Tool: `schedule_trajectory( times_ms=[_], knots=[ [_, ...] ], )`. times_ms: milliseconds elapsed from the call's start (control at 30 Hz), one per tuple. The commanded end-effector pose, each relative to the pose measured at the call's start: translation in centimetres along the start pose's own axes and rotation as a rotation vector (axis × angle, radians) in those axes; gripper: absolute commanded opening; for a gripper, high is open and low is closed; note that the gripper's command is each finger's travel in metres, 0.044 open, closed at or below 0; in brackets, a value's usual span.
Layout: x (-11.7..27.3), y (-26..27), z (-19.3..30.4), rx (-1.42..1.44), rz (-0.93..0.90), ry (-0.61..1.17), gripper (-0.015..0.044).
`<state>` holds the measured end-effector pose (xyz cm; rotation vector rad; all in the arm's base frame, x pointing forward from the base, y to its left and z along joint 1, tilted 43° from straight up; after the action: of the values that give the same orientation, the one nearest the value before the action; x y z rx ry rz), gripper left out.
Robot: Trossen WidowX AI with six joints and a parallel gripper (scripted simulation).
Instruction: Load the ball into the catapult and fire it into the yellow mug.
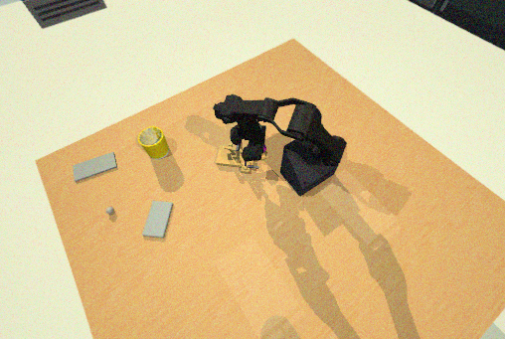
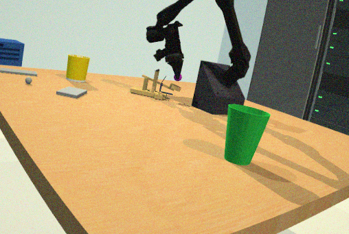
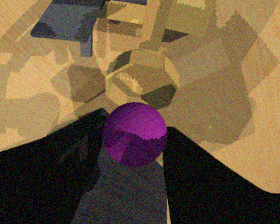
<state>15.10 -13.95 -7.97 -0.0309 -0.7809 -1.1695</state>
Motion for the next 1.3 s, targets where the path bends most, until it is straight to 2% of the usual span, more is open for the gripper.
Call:
schedule_trajectory(
  times_ms=[0, 400, 633, 967, 1033, 1200, 1267],
  knots=[
    [-0.8, 0.0, -0.1, -0.006, -0.003, 0.01, 0.0],
    [-2.1, 0.1, -0.6, -0.005, -0.003, 0.011, 0.0],
    [-1.5, 0.0, -0.5, -0.001, 0.003, 0.003, 0.0],
    [-1.3, 0.0, -0.4, -0.001, 0.003, 0.003, 0.0263],
    [0.7, -0.1, -0.1, -0.003, 0.003, 0.003, 0.0315],
    [8.4, -0.8, 2.7, -0.008, 0.001, 0.008, 0.044],
    [9.3, -0.9, 3.2, -0.009, 0.0, 0.009, 0.044]
  ],
)
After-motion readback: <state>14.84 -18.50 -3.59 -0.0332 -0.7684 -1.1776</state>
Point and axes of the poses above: the point midway between the two fingers, 35 mm back from their tips, its own x axis back along the fingers, its own y axis across the jaws, z = x × y, the point moved 3 cm from there along x, back along the fingers, and after that the axes turned 12 degrees about -x, right-handed, at the moved point
